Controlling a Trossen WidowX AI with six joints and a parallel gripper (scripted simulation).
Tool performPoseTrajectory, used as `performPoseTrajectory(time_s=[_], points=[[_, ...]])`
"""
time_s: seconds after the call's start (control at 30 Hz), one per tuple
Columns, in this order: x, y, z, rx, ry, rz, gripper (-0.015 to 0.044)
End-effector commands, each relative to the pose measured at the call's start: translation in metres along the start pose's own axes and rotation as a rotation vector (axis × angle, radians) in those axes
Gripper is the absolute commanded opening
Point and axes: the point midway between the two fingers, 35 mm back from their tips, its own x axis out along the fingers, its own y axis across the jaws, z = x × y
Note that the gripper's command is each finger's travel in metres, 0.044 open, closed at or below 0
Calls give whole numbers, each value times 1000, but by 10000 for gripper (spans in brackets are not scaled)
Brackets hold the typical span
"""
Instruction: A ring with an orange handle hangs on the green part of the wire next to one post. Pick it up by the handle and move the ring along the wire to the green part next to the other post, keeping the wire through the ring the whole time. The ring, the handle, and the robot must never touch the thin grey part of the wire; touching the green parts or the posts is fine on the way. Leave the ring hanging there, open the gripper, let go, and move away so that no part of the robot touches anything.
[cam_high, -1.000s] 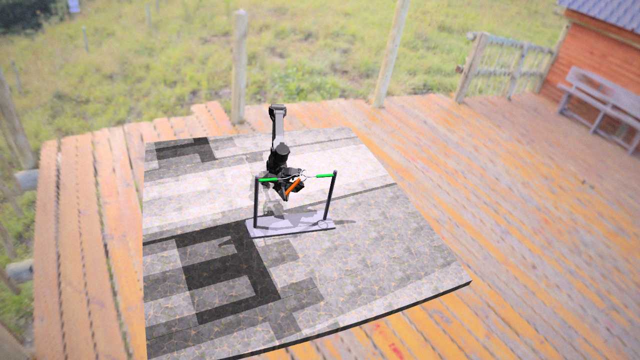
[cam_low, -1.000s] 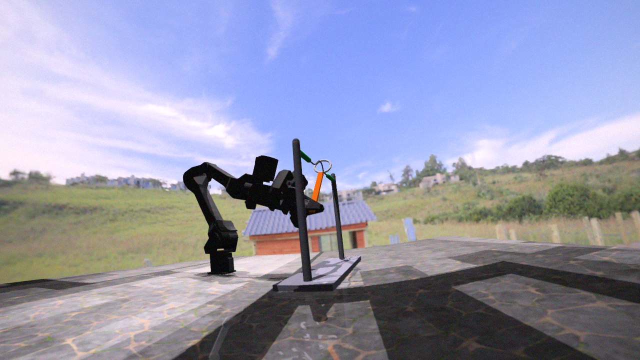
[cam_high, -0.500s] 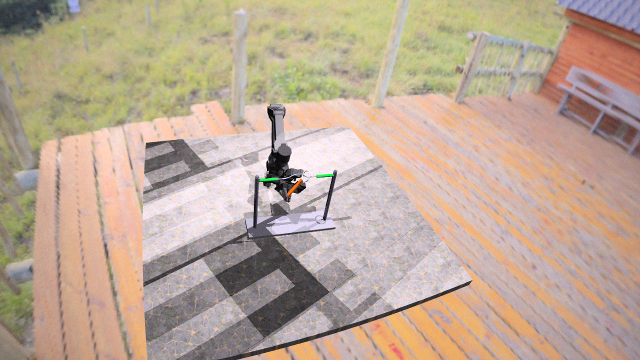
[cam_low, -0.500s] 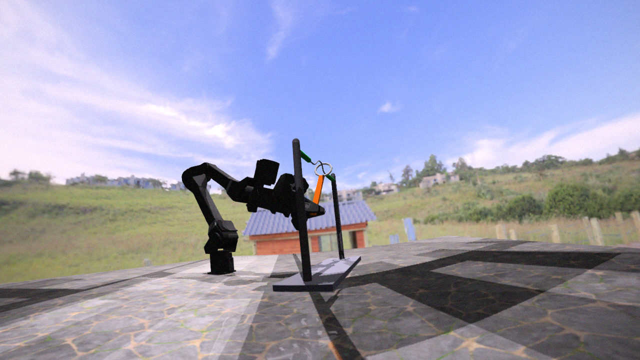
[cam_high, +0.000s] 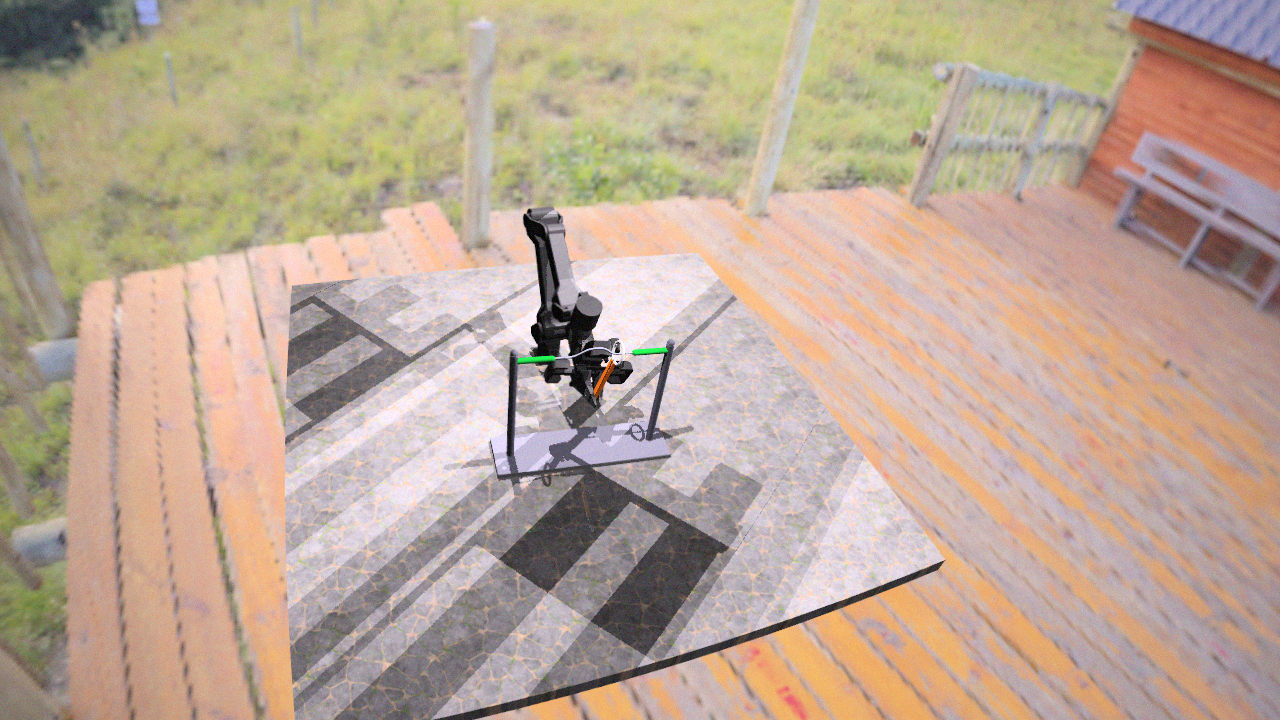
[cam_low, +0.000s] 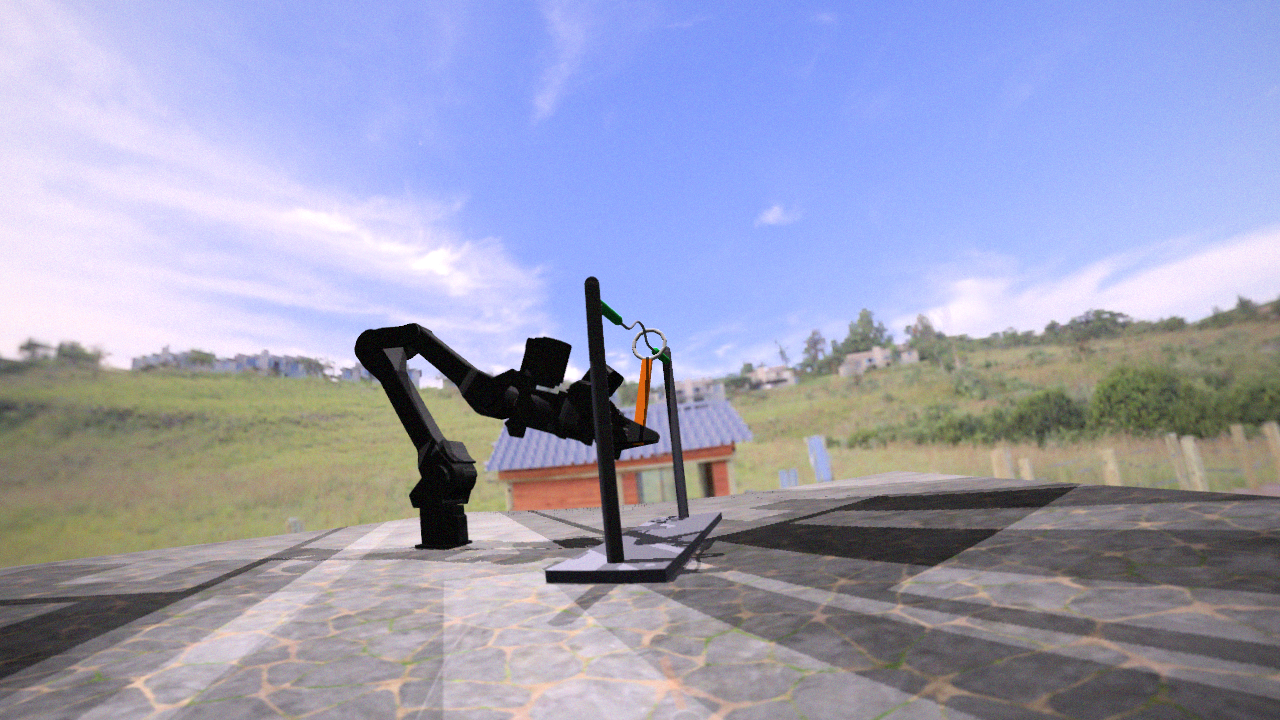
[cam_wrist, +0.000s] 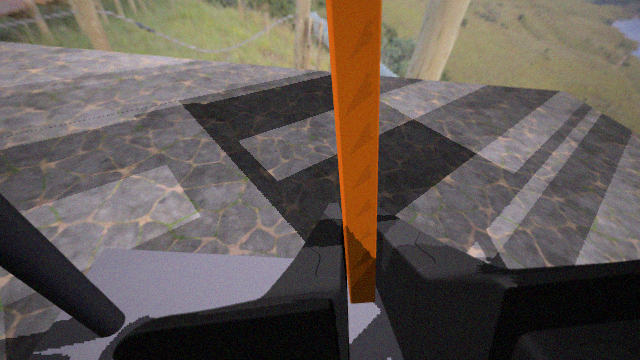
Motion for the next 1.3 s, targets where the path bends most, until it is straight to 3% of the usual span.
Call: performPoseTrajectory(time_s=[0.0, 1.27], points=[[1, 12, -2, 68, 1, 10, -150], [2, 69, 9, 212, -14, 44, -150]])
